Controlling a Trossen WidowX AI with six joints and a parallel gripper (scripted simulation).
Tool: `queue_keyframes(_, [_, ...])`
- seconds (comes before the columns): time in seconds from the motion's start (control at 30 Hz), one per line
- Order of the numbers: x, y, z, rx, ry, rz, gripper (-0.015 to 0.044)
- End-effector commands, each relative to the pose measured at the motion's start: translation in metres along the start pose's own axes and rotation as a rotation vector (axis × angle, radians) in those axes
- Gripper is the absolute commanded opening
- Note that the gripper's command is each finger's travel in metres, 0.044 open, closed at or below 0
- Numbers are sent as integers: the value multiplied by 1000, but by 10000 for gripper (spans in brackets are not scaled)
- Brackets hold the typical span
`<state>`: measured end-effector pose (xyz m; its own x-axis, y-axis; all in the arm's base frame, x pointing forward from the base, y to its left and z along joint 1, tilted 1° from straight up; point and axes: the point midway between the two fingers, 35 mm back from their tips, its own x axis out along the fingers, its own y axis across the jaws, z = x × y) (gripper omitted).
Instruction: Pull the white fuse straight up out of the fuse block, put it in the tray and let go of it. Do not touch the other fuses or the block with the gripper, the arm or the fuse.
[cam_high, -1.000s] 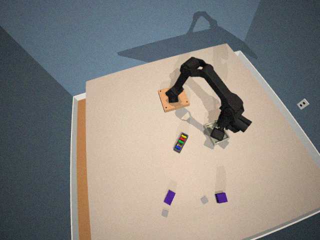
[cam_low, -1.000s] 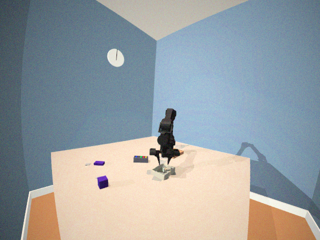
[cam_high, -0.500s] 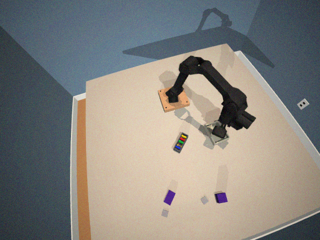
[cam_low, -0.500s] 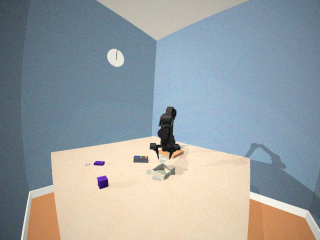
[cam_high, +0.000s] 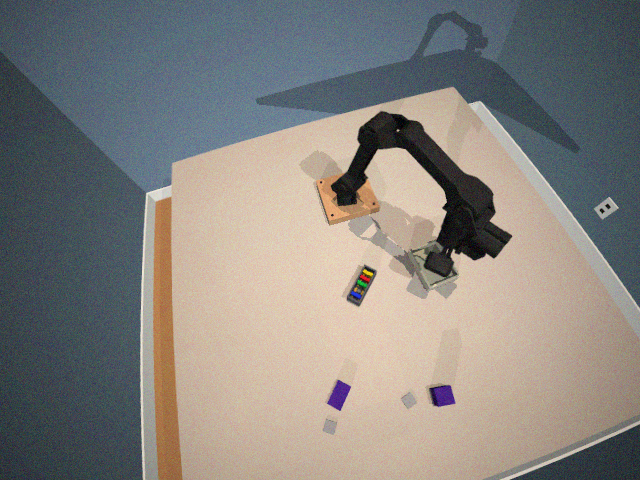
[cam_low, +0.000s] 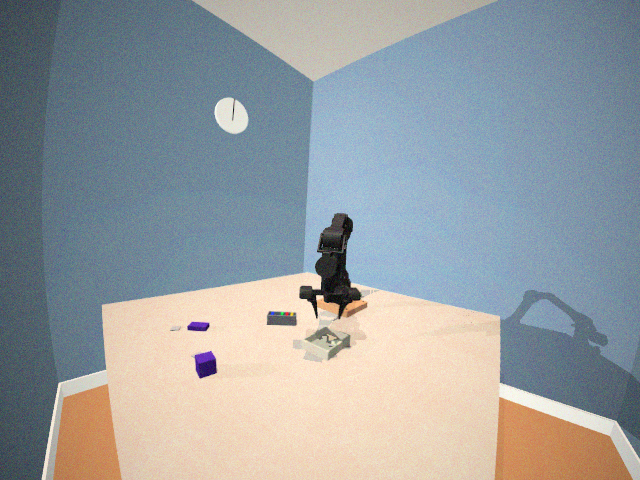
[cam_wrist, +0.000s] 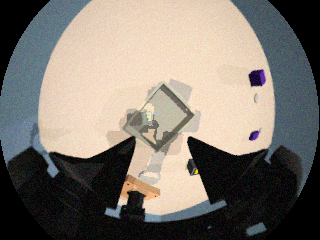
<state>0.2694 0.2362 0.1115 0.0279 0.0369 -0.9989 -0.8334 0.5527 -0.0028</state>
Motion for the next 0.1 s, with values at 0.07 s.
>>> queue_keyframes(0.07, [0, 0, 0, 0, 0, 0, 330])
